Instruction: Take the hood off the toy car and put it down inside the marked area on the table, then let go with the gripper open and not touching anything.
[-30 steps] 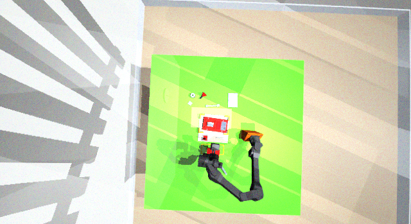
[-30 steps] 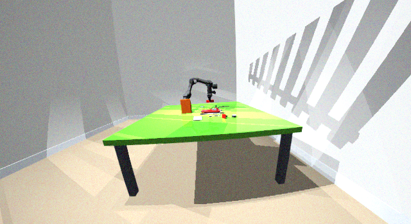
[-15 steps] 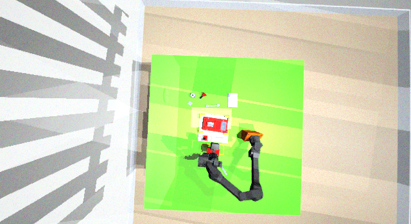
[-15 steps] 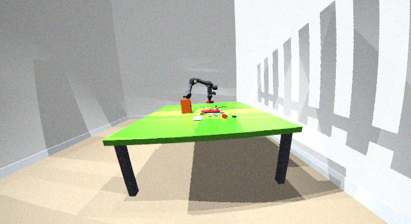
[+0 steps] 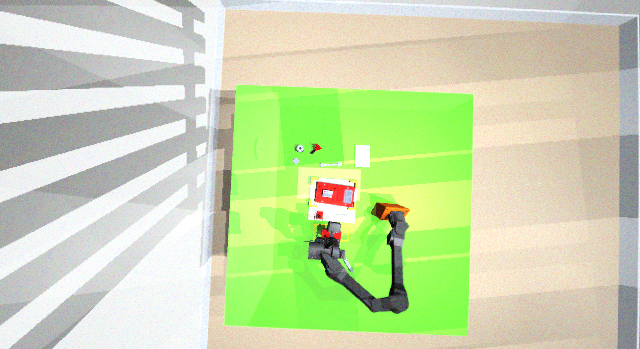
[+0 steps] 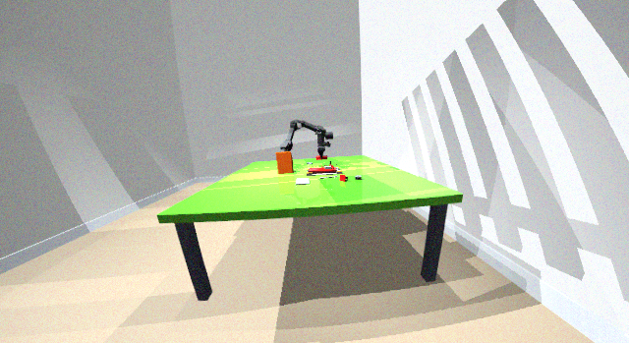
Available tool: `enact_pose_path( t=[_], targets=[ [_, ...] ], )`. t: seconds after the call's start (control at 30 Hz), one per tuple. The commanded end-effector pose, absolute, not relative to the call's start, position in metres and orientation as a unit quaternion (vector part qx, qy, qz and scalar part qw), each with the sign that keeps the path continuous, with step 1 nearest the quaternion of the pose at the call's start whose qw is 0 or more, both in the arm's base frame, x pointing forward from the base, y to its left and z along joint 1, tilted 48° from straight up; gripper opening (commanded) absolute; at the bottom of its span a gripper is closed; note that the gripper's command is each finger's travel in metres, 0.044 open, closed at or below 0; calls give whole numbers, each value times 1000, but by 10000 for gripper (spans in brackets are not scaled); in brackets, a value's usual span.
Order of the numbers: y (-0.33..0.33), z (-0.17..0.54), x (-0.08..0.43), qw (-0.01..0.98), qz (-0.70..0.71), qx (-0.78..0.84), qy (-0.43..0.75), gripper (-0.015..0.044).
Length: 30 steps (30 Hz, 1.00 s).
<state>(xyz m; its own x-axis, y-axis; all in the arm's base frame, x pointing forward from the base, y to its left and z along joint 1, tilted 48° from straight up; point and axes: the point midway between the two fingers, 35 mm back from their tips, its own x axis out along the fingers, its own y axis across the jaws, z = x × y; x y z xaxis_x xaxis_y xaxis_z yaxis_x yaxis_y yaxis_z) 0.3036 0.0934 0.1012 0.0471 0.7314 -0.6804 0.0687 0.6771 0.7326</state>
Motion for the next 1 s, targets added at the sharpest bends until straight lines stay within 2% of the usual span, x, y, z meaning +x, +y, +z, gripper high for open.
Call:
enact_pose_path(
  t=[0.0, 0.97],
  targets=[
    [97, 98, 303, 651, 252, 315, 643, 0],
    [116, 81, 303, 651, 253, 316, 642, 0]
  ],
)
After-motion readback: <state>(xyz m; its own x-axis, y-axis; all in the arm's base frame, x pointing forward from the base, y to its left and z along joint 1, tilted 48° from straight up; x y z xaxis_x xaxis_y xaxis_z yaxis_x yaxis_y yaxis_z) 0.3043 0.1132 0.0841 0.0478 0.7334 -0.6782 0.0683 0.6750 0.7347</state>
